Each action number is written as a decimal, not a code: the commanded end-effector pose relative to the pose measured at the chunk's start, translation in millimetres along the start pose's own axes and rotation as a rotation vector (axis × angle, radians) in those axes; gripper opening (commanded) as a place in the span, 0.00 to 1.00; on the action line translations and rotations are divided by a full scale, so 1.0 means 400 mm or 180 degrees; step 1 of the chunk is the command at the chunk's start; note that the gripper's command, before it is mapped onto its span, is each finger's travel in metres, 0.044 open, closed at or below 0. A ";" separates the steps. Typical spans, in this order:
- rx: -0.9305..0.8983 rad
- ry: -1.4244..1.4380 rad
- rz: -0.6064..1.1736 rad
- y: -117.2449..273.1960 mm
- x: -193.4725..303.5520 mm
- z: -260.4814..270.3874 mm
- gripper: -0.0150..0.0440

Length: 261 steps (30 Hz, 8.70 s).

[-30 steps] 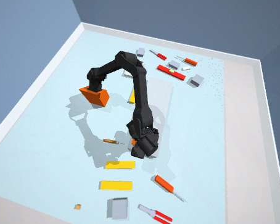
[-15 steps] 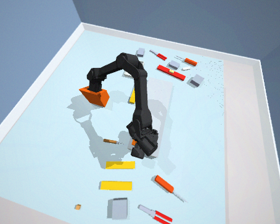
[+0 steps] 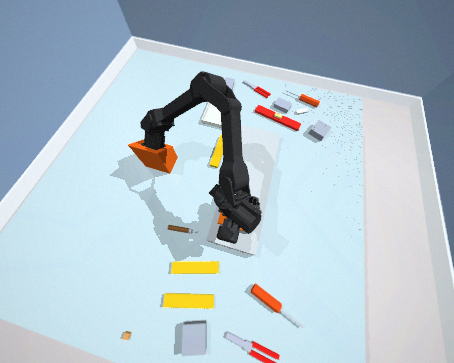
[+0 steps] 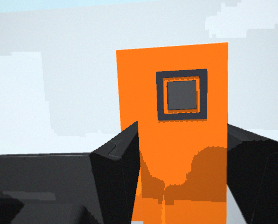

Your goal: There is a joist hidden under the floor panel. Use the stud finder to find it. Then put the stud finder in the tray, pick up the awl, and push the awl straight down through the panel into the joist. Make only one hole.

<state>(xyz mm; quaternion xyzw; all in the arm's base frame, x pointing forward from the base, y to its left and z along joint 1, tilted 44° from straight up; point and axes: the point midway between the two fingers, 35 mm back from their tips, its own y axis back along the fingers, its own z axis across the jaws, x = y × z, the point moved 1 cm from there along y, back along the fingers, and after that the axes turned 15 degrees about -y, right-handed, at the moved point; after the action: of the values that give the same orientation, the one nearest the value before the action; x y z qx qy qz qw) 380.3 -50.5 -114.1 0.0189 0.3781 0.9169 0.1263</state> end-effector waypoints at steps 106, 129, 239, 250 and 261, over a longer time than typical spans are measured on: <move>-0.0065 -0.0045 0.0018 0.010 0.225 0.863 0.25; -0.0065 -0.0037 0.0021 0.005 0.189 0.722 0.25; -0.0024 -0.0032 -0.0004 0.023 -0.026 -0.090 0.25; -0.0002 -0.0018 -0.0002 0.175 -0.076 -0.089 0.25; -0.0001 -0.0012 0.0001 0.244 -0.088 -0.084 0.25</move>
<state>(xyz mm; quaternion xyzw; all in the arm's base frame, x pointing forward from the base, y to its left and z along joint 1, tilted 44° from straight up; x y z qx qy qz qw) 386.3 -142.9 -74.4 0.0277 0.3733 0.9188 0.1255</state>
